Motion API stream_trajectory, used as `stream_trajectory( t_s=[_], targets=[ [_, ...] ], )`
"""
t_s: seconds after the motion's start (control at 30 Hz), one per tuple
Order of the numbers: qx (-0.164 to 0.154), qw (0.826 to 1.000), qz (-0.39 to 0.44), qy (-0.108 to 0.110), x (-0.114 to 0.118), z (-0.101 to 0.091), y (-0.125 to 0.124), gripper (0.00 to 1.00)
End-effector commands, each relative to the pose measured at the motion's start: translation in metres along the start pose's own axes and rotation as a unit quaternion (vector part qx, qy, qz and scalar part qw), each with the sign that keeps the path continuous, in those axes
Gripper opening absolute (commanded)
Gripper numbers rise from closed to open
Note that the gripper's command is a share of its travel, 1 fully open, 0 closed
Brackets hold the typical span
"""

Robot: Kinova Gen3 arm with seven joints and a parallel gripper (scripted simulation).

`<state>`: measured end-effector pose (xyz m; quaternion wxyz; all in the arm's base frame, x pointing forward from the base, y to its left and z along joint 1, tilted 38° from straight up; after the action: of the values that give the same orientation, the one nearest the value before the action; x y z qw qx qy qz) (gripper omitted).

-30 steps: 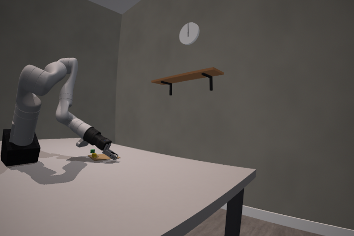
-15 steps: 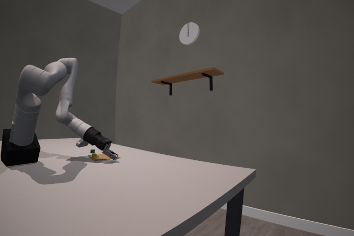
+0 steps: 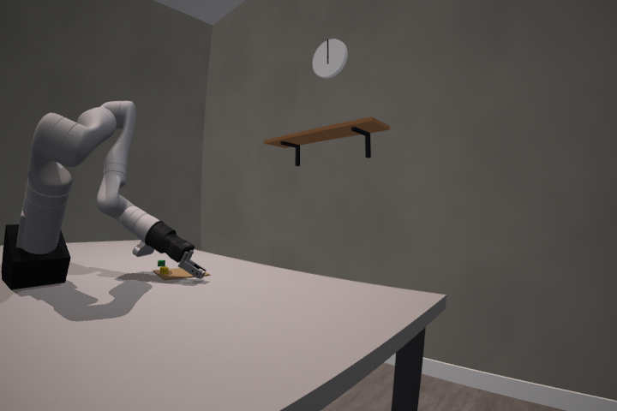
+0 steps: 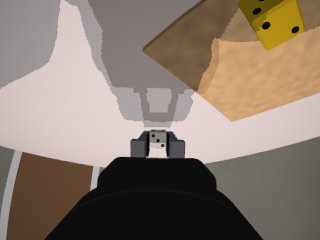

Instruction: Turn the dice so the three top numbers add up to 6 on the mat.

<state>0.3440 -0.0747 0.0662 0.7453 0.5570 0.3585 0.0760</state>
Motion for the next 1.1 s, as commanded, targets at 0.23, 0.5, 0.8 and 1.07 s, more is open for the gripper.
stream_trajectory(
  t_s=[0.23, 0.5, 0.8, 1.07],
  targets=[
    [0.0, 1.0, 0.0, 0.0, 0.0007, 0.0016, -0.0027, 0.4],
    [0.0, 1.0, 0.0, 0.0, 0.0016, 0.0042, -0.0074, 0.4],
    [0.0, 1.0, 0.0, 0.0, 0.0018, 0.005, -0.0088, 0.4],
    [0.0, 1.0, 0.0, 0.0, 0.0018, 0.005, -0.0088, 0.4]
  ],
)
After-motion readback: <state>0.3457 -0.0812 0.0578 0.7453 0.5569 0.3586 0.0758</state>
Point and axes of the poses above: the point where the finger pads meet when closed, its own z axis out along the fingers, its own x axis across the jaws, y = z × x, the point moved 7 cm from there along -z, back along the fingers, and after that the axes turned 11 degrees about -z, right-handed, at the moved point
